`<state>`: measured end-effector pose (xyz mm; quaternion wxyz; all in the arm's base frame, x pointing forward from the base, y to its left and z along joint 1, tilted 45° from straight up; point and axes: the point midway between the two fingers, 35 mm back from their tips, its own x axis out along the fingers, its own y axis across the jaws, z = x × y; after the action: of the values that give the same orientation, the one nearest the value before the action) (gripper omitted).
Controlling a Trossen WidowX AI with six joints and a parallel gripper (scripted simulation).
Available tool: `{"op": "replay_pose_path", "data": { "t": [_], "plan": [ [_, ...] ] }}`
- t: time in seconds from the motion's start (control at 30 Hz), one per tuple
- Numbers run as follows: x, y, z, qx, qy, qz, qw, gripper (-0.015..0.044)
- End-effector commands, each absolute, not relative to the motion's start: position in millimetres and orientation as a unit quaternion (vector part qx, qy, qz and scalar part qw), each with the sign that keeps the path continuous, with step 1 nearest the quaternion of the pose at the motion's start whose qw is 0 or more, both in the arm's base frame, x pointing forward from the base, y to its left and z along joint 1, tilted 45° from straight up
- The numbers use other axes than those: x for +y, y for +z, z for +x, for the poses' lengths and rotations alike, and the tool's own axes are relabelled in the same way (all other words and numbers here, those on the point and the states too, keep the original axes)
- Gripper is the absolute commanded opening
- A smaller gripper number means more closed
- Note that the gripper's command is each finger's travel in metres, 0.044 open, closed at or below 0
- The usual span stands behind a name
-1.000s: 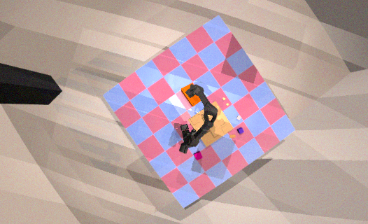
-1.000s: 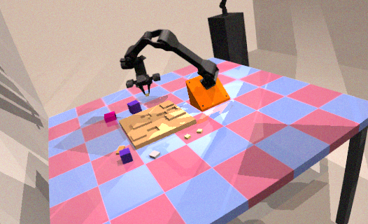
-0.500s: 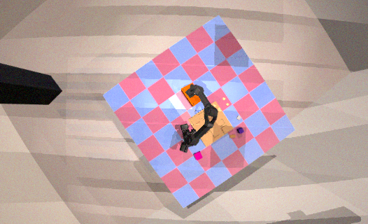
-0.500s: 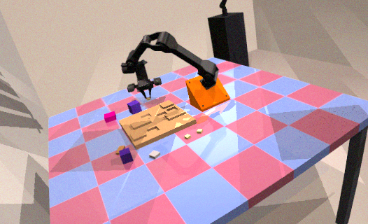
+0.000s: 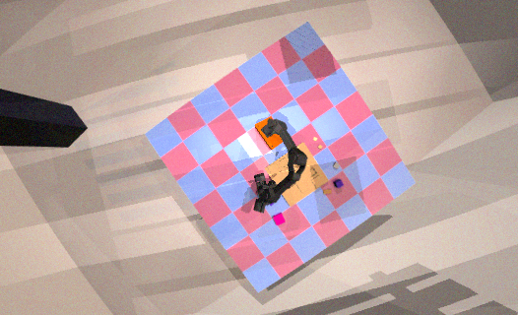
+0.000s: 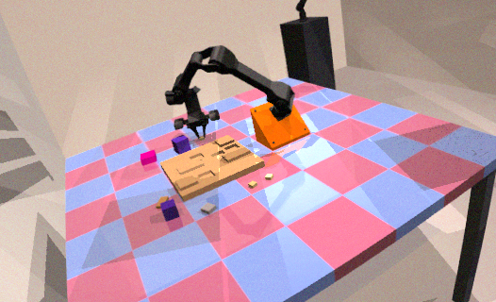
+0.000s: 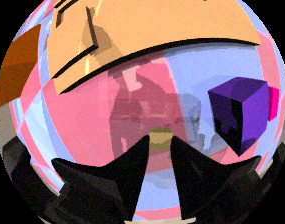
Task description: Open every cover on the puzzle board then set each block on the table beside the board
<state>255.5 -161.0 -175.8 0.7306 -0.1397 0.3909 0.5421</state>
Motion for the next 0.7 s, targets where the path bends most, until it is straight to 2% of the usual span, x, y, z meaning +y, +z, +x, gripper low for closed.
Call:
{"op": "replay_pose_path", "data": {
  "t": [0.0,0.27,0.67],
  "plan": [
    [-153.3,-181.4,255.3,0.39,0.542,-0.135,0.732,0.008],
    [-147.8,-185.9,255.2,0.39,0.542,-0.135,0.732,0.008],
    [-150.7,-184.1,255.1,0.39,0.543,-0.138,0.73,0.0395]
  ]
}}
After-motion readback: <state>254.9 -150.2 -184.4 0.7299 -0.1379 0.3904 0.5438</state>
